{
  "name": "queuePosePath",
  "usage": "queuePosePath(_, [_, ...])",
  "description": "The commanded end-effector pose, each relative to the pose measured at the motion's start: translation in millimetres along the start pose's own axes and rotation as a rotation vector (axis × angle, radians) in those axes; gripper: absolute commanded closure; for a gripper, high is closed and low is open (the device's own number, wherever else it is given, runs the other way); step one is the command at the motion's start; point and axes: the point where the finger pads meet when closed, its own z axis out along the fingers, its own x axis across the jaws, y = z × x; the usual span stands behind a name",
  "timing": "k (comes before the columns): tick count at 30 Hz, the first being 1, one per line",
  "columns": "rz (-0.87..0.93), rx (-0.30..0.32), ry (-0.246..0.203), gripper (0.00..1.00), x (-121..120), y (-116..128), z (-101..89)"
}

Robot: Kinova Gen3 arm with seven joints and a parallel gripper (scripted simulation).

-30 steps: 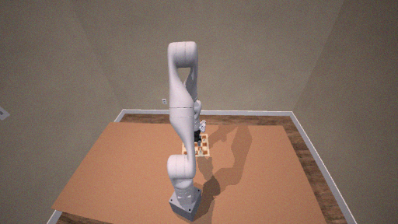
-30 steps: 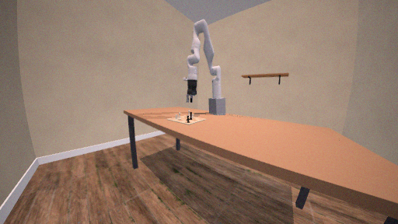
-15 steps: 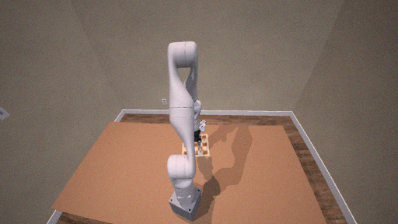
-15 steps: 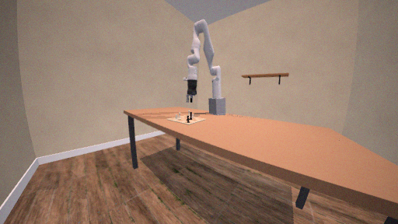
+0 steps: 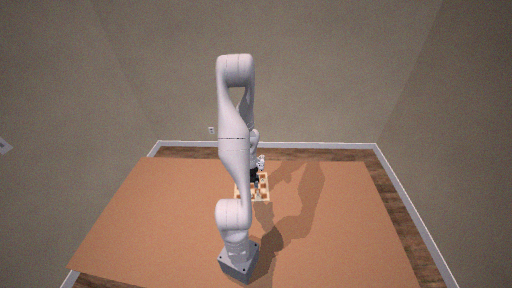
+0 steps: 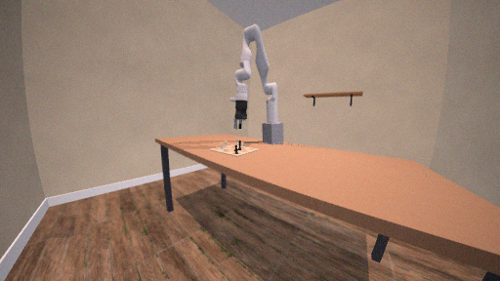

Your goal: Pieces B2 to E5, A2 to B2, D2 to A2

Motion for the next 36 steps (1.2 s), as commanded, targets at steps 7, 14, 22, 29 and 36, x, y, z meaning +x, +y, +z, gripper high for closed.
queuePosePath(7, [0.000,0.001,0.001,0.21,0,0,8.1])
queuePosePath(14, [0.000,0.001,0.001,0.21,1,-1,15.1])
queuePosePath(22, [0.000,0.001,0.001,0.21,1,-1,28.0])
queuePosePath(29, [0.000,0.001,0.001,0.21,1,-2,37.3])
queuePosePath(36, [0.000,0.001,0.001,0.21,1,-2,44.6])
